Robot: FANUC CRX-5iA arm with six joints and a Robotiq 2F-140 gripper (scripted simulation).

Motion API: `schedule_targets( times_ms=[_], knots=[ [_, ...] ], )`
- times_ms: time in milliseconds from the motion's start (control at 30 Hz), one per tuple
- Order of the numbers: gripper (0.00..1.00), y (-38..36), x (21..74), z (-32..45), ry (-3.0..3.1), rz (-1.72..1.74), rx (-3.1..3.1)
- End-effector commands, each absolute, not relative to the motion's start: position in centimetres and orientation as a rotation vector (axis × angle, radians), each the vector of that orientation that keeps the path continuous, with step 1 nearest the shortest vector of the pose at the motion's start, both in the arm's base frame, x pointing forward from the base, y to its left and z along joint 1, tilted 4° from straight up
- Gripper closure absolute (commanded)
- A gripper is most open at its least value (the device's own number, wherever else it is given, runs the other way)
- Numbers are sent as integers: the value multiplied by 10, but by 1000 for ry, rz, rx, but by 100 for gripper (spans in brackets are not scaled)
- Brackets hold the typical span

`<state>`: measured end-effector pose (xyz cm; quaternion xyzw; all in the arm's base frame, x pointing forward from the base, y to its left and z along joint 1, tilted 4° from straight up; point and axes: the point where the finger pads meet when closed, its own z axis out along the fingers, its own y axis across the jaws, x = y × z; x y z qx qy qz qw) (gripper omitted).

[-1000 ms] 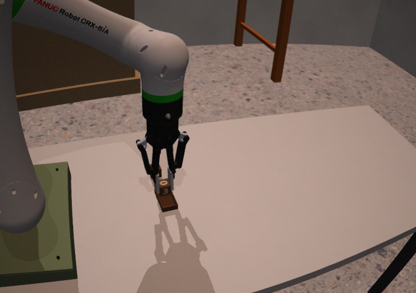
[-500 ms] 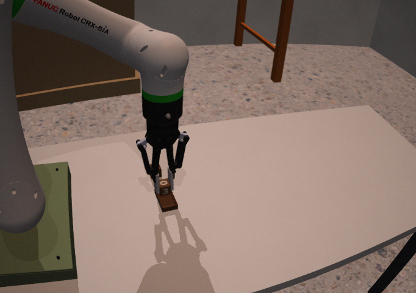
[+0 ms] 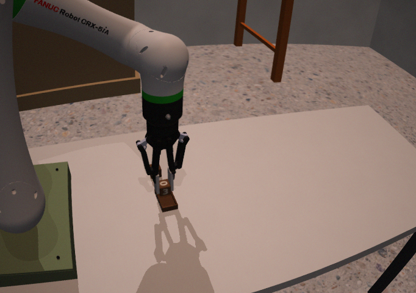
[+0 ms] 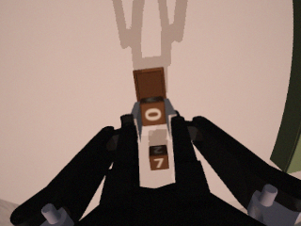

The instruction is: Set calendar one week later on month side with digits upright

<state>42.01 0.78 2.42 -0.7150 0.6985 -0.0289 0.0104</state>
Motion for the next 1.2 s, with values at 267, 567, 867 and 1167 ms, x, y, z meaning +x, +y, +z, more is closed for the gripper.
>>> schedule_targets(
  times_ms=[267, 567, 867, 1167],
  knots=[
    [83, 8, 421, 20, 2180, -91, -2231],
    [83, 8, 421, 17, 2180, -91, -2231],
    [83, 8, 421, 16, 2180, -91, -2231],
    [83, 8, 421, 16, 2180, -91, -2231]
  ],
)
